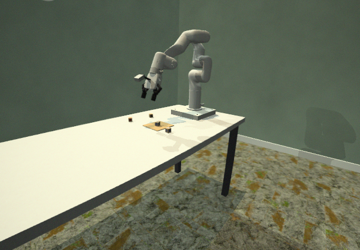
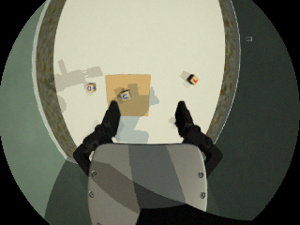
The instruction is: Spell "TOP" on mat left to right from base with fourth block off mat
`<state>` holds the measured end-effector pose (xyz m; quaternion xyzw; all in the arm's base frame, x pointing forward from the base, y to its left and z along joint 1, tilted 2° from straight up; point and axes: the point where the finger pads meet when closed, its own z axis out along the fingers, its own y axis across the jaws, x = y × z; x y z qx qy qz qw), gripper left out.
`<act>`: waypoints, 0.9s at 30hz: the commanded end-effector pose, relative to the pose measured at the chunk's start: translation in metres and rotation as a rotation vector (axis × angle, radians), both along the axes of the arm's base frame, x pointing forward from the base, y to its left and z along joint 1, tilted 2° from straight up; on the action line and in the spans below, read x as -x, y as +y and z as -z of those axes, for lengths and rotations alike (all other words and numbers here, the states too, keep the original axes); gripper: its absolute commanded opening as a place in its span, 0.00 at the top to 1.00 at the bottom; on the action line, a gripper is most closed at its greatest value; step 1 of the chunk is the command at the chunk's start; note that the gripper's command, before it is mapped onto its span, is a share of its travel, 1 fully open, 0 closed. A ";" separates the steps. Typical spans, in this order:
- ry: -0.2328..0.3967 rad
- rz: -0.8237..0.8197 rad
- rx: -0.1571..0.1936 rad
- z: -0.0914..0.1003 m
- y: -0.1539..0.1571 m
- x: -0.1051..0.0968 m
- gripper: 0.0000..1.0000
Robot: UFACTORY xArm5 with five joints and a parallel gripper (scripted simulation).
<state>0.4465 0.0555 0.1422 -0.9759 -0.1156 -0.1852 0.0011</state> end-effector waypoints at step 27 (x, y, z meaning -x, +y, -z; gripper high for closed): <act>-0.497 -0.035 0.183 -0.032 -0.092 0.114 0.00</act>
